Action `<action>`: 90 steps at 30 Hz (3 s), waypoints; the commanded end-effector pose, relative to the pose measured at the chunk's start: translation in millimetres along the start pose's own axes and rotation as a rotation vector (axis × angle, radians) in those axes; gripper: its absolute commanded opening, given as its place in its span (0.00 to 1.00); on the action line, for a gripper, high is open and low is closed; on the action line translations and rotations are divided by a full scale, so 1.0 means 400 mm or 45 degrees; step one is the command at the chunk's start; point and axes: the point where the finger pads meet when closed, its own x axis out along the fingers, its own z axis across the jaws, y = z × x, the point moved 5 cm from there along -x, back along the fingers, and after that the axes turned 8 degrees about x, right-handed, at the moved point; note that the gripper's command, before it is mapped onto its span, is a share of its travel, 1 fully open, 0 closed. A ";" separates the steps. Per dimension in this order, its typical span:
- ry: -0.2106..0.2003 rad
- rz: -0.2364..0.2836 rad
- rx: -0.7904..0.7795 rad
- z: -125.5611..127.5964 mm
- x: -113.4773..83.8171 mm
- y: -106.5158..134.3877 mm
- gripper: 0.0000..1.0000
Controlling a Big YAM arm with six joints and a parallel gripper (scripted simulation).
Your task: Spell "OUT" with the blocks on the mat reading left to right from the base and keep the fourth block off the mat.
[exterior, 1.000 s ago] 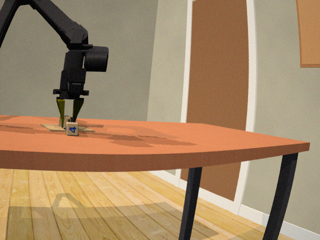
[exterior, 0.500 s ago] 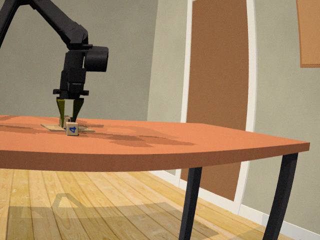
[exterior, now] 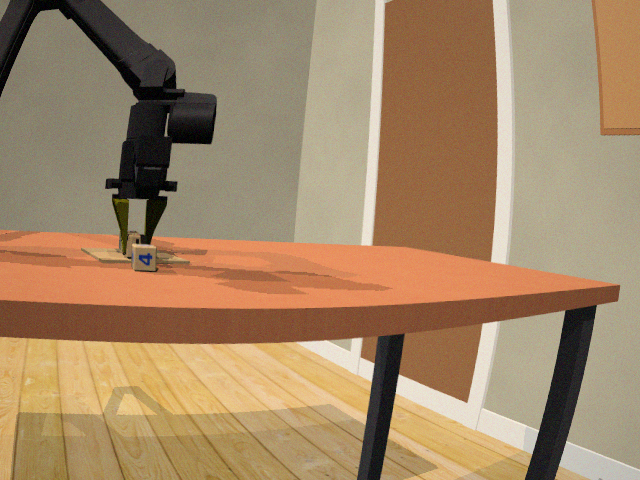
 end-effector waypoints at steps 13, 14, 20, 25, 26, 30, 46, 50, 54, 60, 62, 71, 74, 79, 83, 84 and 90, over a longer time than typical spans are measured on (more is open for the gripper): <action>-0.007 -0.004 -0.034 0.009 0.003 0.010 0.25; -0.007 -0.004 -0.034 0.009 0.003 0.009 0.25; 0.000 -0.003 -0.027 0.004 0.010 0.007 0.25; 0.003 -0.003 -0.023 0.005 0.013 0.006 0.25; -0.004 -0.004 -0.026 0.014 0.008 0.007 0.25; -0.002 -0.004 -0.022 0.011 0.011 0.007 0.25; 0.000 -0.003 -0.020 0.010 0.012 0.007 0.25; 0.000 -0.003 -0.020 0.010 0.012 0.007 0.29; 0.000 -0.003 -0.020 0.010 0.012 0.007 0.33; 0.000 -0.003 -0.020 0.010 0.012 0.007 0.37; 0.000 -0.003 -0.020 0.010 0.012 0.007 0.41; 0.000 -0.003 -0.020 0.010 0.012 0.007 0.44; 0.000 -0.003 -0.020 0.010 0.012 0.007 0.57; 0.000 -0.003 -0.020 0.010 0.012 0.007 0.57; 0.000 -0.003 -0.020 0.010 0.012 0.007 0.57; 0.000 -0.003 -0.020 0.010 0.012 0.007 0.57; 0.001 -0.003 -0.020 0.010 0.010 0.007 0.57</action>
